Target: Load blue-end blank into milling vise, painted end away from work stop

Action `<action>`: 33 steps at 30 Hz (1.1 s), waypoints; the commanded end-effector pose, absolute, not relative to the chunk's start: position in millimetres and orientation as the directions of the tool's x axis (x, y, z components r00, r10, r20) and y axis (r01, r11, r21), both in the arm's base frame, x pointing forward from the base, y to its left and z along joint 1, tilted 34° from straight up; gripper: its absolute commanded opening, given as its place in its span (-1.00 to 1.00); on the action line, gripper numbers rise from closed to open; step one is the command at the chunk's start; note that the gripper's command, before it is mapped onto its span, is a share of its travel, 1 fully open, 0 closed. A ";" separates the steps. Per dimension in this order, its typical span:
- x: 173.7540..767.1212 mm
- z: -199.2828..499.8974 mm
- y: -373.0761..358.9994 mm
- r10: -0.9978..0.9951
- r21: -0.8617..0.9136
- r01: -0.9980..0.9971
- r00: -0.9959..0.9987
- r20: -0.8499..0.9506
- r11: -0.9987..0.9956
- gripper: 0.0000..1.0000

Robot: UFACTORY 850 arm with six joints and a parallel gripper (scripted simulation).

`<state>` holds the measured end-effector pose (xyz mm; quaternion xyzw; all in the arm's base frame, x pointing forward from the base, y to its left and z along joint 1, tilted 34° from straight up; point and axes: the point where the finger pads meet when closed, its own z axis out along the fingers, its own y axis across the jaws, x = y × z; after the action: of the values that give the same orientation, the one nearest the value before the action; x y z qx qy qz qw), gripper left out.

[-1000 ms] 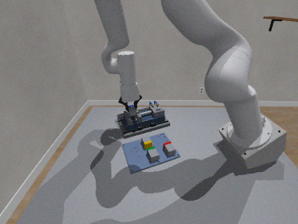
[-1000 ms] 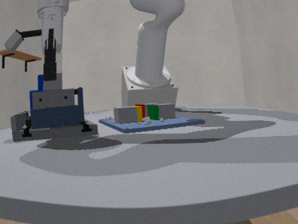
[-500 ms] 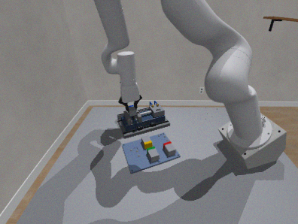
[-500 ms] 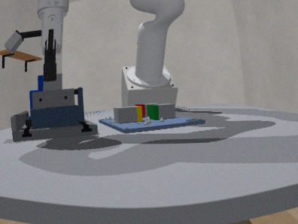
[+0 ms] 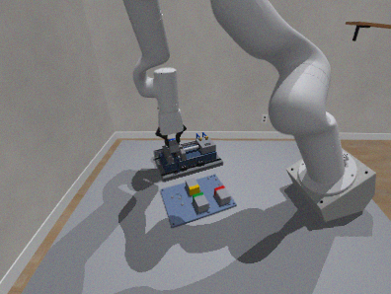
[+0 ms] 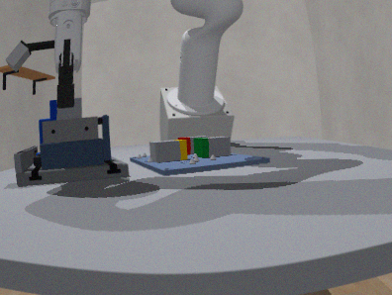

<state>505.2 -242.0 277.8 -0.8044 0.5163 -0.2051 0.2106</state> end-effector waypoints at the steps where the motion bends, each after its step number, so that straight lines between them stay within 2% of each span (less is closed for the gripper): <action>1: 505.5 278.6 -242.5 -0.917 -0.551 -0.743 0.382 0.114 -0.378 -1.00; 33: 507.2 276.2 -242.1 -0.917 -0.551 -0.743 0.382 0.114 -0.378 -1.00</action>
<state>506.8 -241.7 275.4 -0.8044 0.5163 -0.2051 0.2106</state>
